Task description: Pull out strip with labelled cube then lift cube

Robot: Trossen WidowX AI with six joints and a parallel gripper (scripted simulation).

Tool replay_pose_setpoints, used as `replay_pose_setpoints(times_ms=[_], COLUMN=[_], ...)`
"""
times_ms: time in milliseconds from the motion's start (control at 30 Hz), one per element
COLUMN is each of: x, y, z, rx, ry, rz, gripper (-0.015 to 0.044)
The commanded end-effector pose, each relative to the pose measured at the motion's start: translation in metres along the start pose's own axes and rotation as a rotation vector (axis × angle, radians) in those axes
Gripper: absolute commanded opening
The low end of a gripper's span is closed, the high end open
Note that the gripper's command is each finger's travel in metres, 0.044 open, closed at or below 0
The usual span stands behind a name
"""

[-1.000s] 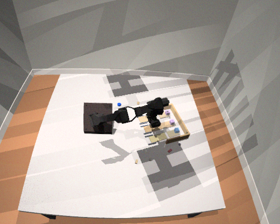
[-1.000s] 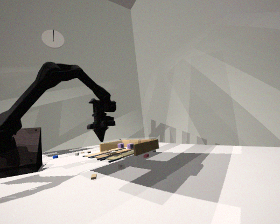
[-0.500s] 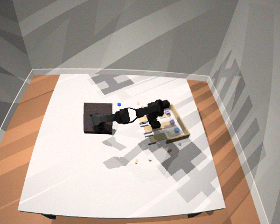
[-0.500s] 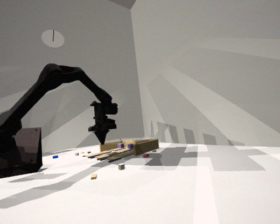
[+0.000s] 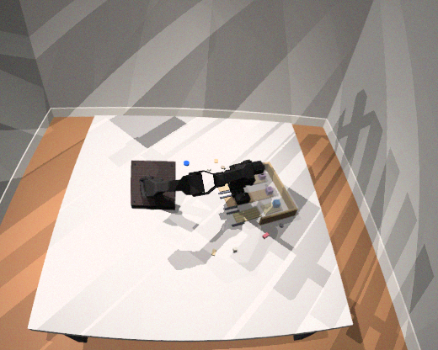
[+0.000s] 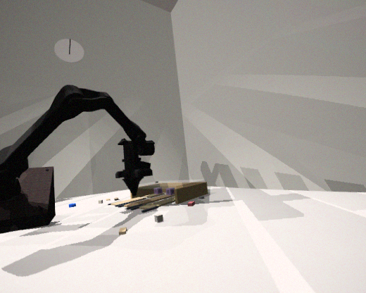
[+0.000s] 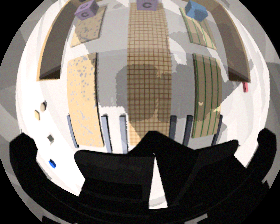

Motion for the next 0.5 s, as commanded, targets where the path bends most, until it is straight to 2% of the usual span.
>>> replay_pose_setpoints(times_ms=[0,467], x=[0.003,0.006], y=[0.000,0.001], z=[0.010,0.031], rx=[0.005,0.007], ry=[0.007,0.009], rz=[-0.008,-0.008], gripper=[0.0000,0.0000])
Point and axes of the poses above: the point midway between the two fingers, 35 mm back from their tips, its own z axis out along the fingers, its own y axis across the jaws, x = y × z, the point moved 3 cm from there along -z, back along the fingers, and after that the axes turned 6 degrees about -z, right-handed, at the moved point
